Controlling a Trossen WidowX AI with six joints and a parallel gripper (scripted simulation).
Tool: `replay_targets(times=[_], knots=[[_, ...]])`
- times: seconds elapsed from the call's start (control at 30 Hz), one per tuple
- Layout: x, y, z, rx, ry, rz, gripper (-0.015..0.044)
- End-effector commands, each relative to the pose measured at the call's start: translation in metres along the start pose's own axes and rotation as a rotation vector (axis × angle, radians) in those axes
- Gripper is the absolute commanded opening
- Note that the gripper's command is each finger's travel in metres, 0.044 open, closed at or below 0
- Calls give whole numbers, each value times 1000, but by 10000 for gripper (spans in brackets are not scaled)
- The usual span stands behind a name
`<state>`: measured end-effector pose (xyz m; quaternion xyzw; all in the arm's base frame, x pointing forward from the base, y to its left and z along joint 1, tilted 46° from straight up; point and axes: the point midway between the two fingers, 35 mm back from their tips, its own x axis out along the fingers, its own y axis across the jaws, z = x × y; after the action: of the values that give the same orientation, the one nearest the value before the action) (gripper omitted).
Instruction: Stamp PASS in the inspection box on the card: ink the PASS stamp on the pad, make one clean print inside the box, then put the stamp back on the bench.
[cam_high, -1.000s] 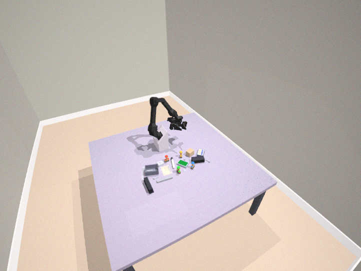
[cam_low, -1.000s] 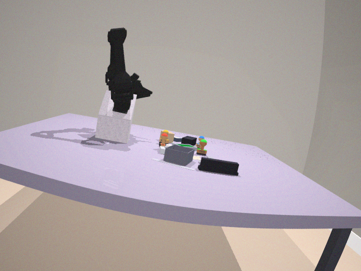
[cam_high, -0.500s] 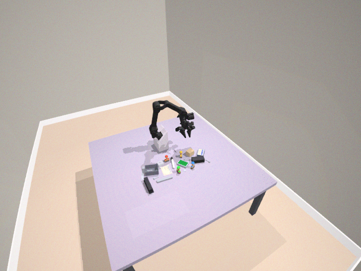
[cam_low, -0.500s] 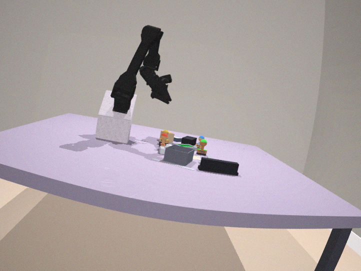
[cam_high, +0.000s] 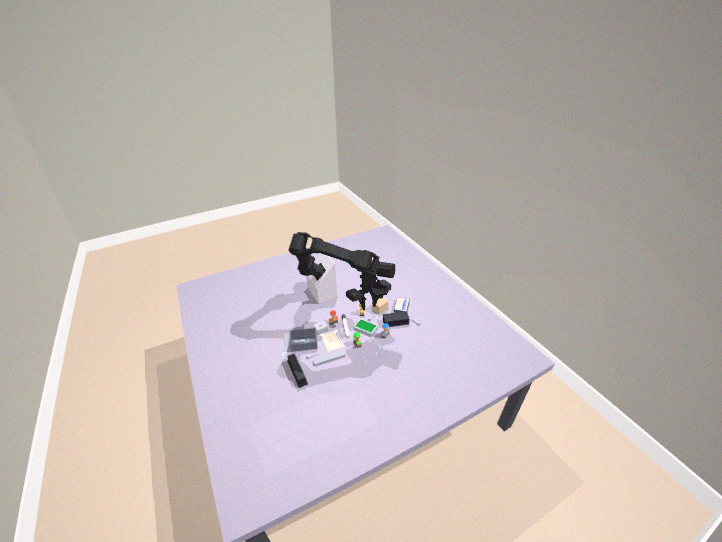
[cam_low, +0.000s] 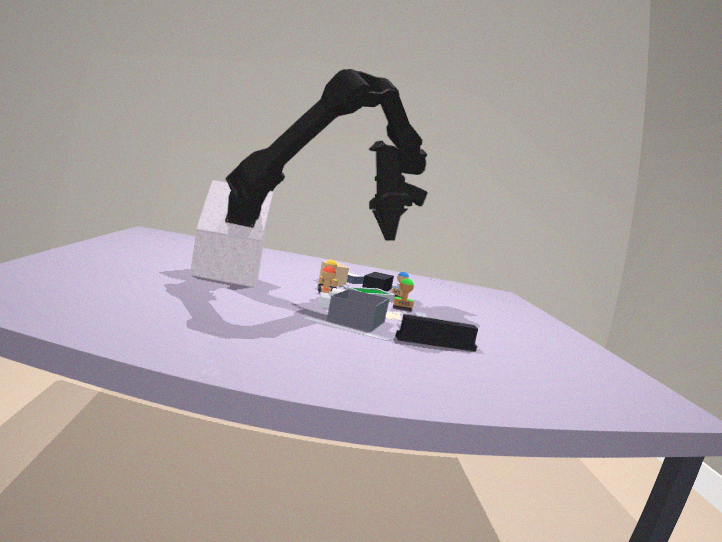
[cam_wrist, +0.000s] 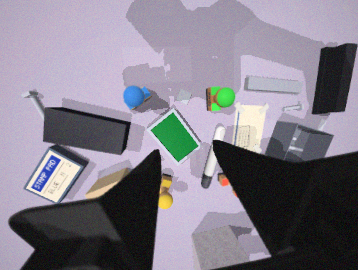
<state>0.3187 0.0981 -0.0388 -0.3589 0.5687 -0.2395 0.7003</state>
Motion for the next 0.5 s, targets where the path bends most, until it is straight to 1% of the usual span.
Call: replay_targets(times=[0.0, 0.13, 0.47], knots=[[25, -40, 18, 39, 101, 48, 230], [50, -82, 33, 77, 178, 87, 230], [54, -84, 34, 79, 181, 89, 230]])
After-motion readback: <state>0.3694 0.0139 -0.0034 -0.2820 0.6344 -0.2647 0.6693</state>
